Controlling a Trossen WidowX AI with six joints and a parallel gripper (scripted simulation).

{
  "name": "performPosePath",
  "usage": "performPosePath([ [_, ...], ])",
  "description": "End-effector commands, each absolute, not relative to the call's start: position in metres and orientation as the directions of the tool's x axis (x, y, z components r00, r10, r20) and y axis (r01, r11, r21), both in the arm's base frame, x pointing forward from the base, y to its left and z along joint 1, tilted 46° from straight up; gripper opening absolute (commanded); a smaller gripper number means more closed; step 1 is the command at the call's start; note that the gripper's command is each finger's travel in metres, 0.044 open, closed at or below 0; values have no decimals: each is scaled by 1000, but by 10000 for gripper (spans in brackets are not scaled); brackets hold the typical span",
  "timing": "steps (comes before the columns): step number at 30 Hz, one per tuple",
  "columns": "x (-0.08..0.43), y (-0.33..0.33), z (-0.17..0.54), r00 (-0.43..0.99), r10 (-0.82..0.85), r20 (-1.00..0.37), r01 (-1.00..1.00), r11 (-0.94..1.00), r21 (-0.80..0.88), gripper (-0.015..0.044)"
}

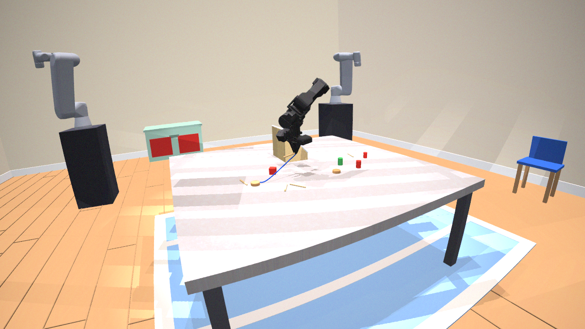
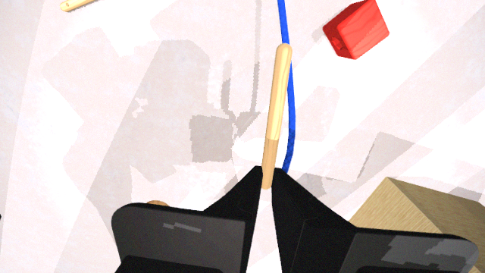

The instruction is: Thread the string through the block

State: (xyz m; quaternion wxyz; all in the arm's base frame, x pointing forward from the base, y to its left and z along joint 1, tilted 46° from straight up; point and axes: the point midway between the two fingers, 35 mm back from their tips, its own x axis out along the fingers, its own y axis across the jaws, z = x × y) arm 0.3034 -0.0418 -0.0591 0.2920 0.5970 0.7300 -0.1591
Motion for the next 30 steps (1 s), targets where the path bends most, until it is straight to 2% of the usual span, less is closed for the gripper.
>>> performPosePath([
  [1, 304, -46, -60, -121, 782, -612, 989, 150, -3, 0],
  [15, 305, -56, -60, -136, 795, -591, 892, -162, -423, 0],
  [30, 306, -67, -59, -151, 810, -567, 509, -428, -747, 0],
])
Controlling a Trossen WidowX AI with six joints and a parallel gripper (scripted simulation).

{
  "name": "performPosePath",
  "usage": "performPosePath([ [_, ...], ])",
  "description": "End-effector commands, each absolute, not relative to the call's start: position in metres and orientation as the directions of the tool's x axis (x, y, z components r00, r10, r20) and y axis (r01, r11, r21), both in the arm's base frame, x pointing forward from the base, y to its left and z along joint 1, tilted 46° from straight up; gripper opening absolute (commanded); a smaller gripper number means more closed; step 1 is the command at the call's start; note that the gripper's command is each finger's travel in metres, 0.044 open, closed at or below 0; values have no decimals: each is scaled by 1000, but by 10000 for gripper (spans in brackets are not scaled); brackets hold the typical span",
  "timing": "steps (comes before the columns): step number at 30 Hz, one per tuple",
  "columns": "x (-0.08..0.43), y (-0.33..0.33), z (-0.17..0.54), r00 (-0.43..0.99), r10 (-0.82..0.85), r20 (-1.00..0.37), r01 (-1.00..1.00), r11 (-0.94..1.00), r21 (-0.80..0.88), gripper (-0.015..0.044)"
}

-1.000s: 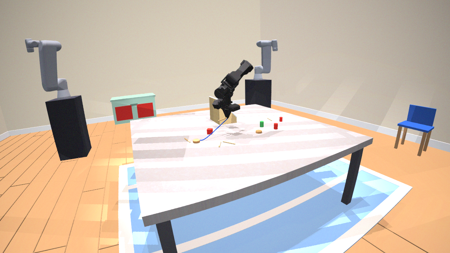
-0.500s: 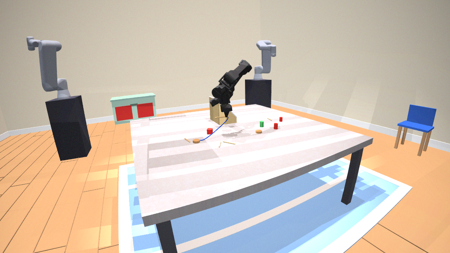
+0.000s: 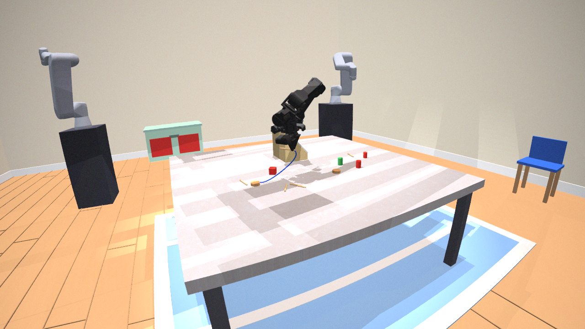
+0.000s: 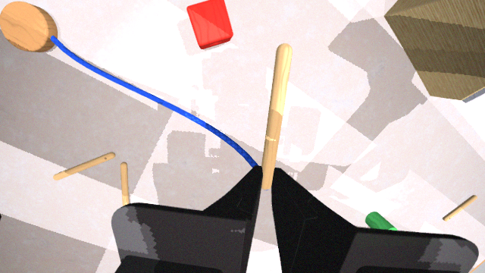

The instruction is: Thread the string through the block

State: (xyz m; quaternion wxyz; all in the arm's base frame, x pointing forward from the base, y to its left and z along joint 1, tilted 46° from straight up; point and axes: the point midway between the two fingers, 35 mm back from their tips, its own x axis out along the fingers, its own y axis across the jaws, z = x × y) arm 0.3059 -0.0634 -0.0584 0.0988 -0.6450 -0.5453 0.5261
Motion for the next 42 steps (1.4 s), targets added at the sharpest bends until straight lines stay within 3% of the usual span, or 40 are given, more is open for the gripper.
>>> performPosePath([
  [1, 306, -68, -59, -152, 811, -565, 476, -442, -761, 0],
  [18, 306, -80, -58, -166, 828, -535, -151, -557, -816, 0],
  [35, 305, -92, -57, -178, 847, -502, -712, -463, -528, 0],
  [42, 305, -94, -57, -179, 849, -497, -774, -433, -461, 0],
])
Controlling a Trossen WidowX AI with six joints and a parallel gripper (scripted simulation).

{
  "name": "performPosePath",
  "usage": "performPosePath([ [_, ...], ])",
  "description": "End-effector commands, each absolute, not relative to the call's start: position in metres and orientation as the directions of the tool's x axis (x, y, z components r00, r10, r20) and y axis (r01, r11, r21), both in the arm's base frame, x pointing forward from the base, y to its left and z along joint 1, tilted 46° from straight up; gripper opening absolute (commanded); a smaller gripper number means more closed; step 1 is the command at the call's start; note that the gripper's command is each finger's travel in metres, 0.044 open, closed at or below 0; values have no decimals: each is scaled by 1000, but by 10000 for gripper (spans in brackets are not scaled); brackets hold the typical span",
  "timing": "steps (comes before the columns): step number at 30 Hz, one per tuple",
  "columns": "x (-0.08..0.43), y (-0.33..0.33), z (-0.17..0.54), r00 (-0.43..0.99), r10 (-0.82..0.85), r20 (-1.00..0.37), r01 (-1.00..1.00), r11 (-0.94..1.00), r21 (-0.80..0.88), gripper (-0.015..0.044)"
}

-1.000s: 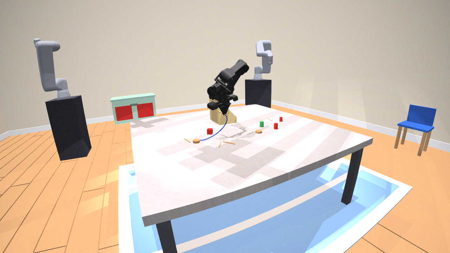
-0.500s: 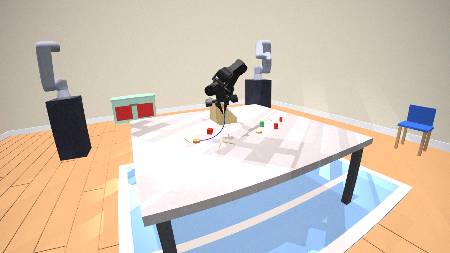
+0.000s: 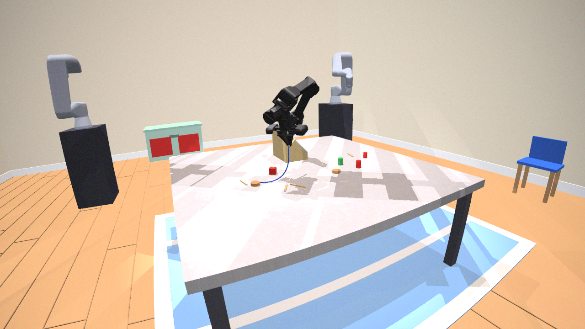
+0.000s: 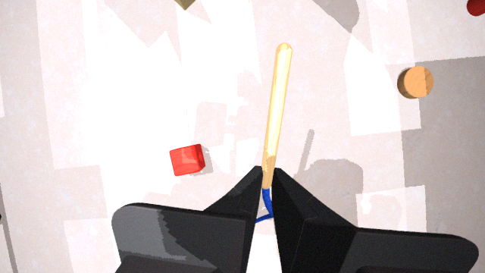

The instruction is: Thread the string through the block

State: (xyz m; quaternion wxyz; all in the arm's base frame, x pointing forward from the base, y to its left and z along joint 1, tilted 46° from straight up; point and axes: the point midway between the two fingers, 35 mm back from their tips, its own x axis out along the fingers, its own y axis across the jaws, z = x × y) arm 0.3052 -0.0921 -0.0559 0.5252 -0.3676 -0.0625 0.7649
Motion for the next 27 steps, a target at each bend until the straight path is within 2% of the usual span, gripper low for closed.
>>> performPosePath([
  [1, 305, -94, -57, -179, 849, -497, -774, -433, -461, 0],
  [4, 306, -93, -56, -192, 840, -508, -732, -468, -496, 0],
  [13, 314, -91, -54, -262, 775, -575, -423, -628, -653, 0],
  [21, 315, -91, -54, -268, 768, -582, -390, -638, -664, 0],
  [27, 319, -89, -52, -282, 721, -632, -168, -686, -708, 0],
])
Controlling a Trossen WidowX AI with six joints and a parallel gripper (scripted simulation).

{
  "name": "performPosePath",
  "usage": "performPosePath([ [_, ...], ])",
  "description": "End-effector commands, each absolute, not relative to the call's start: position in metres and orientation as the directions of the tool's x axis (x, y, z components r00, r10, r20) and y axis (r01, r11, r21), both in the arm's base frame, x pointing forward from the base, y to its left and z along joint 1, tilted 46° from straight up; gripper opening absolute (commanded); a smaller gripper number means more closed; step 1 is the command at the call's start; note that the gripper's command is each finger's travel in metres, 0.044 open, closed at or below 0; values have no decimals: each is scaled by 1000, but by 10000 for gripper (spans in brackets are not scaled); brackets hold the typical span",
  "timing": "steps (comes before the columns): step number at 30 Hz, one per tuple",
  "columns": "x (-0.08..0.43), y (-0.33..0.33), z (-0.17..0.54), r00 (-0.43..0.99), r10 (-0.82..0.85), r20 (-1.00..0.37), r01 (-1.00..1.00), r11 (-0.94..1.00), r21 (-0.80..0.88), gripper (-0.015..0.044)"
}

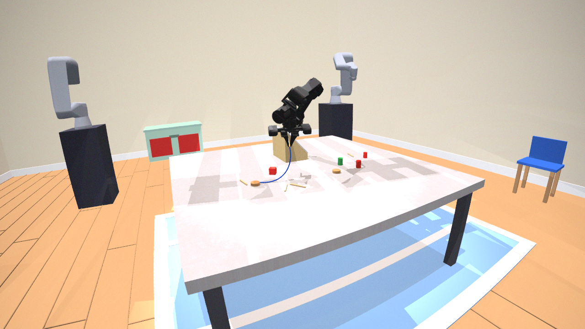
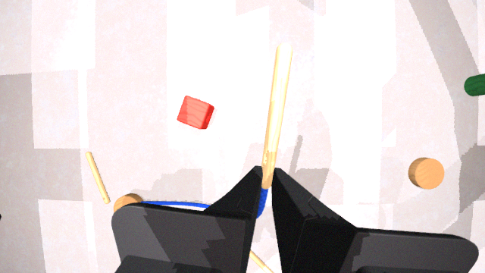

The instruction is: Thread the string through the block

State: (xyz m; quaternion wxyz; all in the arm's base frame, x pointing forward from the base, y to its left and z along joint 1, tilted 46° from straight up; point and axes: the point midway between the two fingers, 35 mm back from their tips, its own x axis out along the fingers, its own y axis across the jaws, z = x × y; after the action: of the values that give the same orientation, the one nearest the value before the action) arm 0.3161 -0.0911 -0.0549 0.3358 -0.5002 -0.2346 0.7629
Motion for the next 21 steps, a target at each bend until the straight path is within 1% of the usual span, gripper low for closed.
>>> performPosePath([
  [1, 319, -89, -52, -285, 712, -642, -124, -691, -712, 0],
  [6, 323, -88, -51, -291, 672, -681, 62, -697, -714, 0],
  [13, 324, -88, -50, -290, 665, -689, 97, -696, -712, 0],
  [21, 329, -86, -49, -259, 595, -761, 426, -636, -643, 0],
])
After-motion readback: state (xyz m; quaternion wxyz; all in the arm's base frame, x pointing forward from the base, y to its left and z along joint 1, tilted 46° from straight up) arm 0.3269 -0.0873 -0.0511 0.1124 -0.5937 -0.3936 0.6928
